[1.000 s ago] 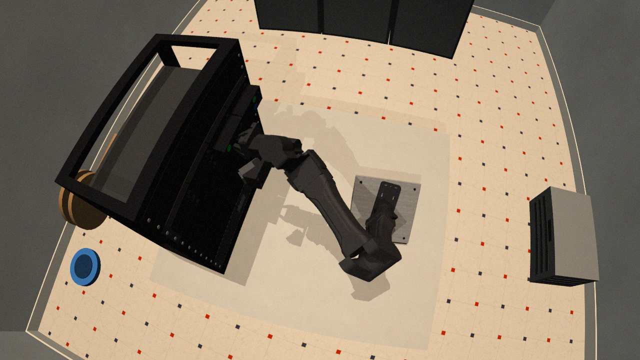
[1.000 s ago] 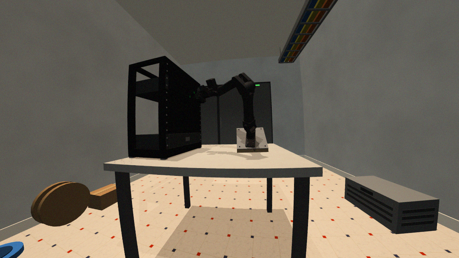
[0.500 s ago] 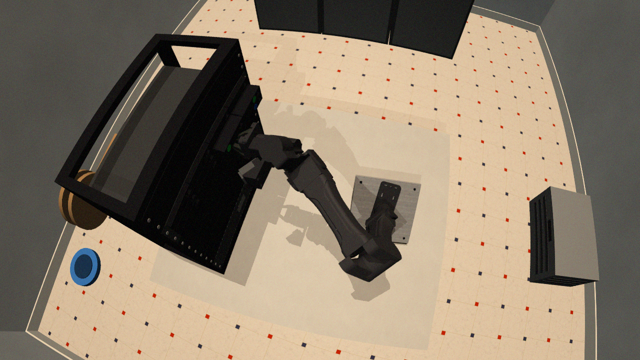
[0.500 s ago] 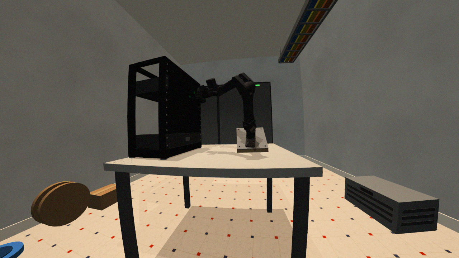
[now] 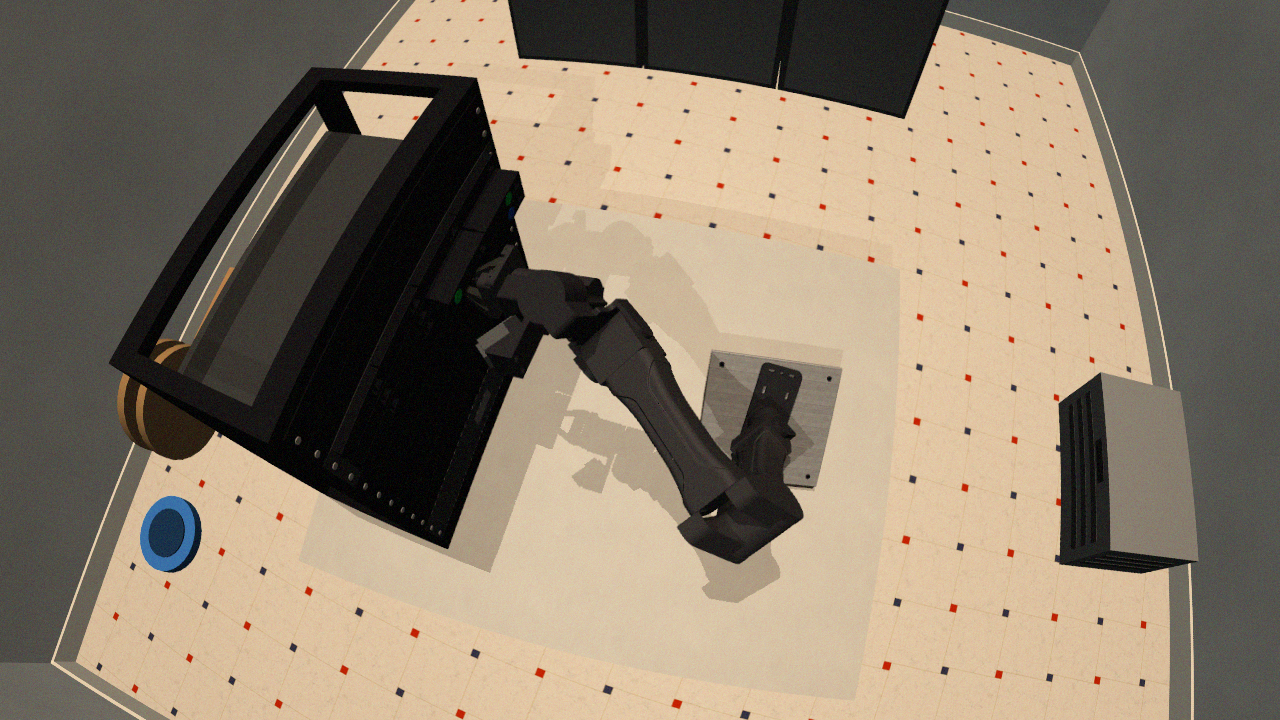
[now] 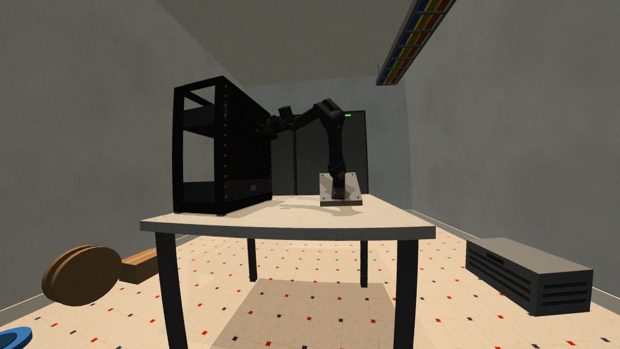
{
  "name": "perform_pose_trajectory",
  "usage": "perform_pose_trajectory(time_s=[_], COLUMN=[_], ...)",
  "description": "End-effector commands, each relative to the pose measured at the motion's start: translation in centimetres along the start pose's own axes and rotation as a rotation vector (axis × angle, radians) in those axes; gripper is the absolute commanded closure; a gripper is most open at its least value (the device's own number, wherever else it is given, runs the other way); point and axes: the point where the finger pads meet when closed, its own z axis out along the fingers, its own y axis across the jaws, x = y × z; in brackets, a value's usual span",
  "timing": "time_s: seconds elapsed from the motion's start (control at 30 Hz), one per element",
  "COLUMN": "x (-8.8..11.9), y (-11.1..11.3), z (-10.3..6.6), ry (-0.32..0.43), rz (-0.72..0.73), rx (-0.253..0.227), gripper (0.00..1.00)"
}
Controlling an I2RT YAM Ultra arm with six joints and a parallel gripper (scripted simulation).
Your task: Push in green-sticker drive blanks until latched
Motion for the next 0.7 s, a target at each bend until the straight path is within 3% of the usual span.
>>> perform_pose_trajectory(time_s=[0.0, 0.67], x=[-1.58, -1.58], y=[-6.98, -6.95], z=[-0.02, -0.26], ry=[-0.007, -0.007], rz=[-0.103, -0.103], rx=[0.196, 0.196], gripper=[1.00, 1.00])
